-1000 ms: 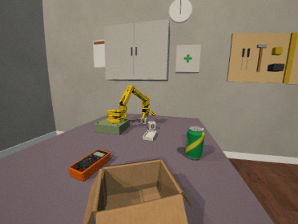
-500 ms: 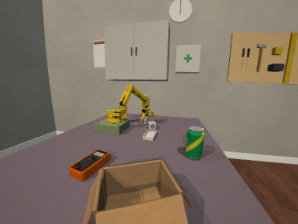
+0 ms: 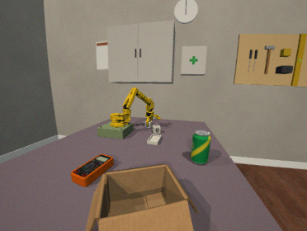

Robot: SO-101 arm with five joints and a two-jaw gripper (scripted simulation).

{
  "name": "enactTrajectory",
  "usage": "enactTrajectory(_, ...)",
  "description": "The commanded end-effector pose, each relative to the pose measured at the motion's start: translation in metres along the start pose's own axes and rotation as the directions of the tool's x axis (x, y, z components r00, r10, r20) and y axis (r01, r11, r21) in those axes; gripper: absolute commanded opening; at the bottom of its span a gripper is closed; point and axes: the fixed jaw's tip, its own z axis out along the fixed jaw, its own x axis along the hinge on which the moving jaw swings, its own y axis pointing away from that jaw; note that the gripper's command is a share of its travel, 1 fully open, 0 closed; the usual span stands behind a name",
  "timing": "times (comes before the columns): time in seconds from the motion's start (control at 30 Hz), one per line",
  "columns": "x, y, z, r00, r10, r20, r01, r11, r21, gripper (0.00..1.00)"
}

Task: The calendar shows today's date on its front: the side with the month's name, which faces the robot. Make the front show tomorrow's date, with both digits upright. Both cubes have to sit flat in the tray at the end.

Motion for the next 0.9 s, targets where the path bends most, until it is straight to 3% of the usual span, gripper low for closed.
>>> enactTrajectory(0.0,0.0016,-0.0037,0.0028,1.000,0.007,-0.006,-0.007,1.000,0.013,0.29)
enactTrajectory(0.67,0.0016,-0.0037,0.0028,1.000,0.007,-0.006,-0.007,1.000,0.013,0.04)
enactTrajectory(0.87,0.0016,-0.0037,0.0028,1.000,0.007,-0.006,-0.007,1.000,0.013,0.00)
